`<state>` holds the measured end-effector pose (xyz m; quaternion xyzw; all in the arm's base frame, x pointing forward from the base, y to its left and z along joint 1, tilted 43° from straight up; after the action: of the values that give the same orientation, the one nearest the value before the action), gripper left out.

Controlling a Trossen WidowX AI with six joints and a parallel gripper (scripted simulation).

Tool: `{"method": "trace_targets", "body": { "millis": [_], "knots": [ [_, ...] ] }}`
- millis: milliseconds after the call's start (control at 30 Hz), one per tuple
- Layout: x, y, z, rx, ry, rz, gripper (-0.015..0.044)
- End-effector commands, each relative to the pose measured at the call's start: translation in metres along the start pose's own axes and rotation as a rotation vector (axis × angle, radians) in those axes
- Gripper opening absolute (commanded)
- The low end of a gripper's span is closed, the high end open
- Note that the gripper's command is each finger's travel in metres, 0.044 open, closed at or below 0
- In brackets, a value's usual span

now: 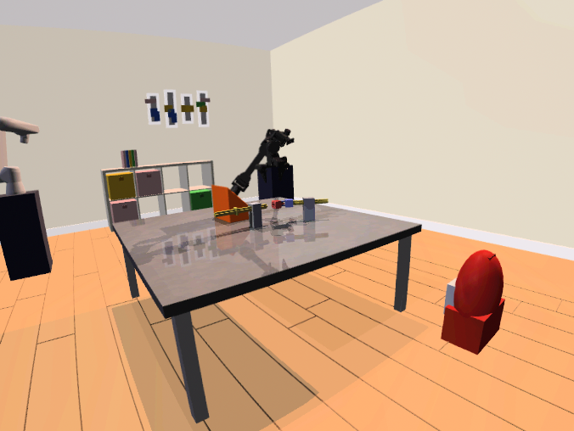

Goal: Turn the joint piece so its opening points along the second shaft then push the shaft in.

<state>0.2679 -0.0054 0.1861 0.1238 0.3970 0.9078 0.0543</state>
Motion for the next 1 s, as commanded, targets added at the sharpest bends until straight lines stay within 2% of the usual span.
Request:
{"method": "trace_targets", "body": {
  "millis": [0, 967],
  "knots": [
    [-0.004, -0.005, -0.006, -0.022, -0.099, 0.020, 0.0440],
    [-0.025, -0.043, -0.065, -0.191, -1.047, 0.252, 0.0440]
  ]
}}
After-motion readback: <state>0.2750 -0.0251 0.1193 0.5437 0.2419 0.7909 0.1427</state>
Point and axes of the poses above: the point midway between the two fingers, 35 mm back from their tips, its own y axis back along the fingers, its own z axis across the jaws, x = y × z, the point moved 2 cm from there along y, back along the fingers, and after that the axes turned 14 degrees about -y, right-handed, at the moved point
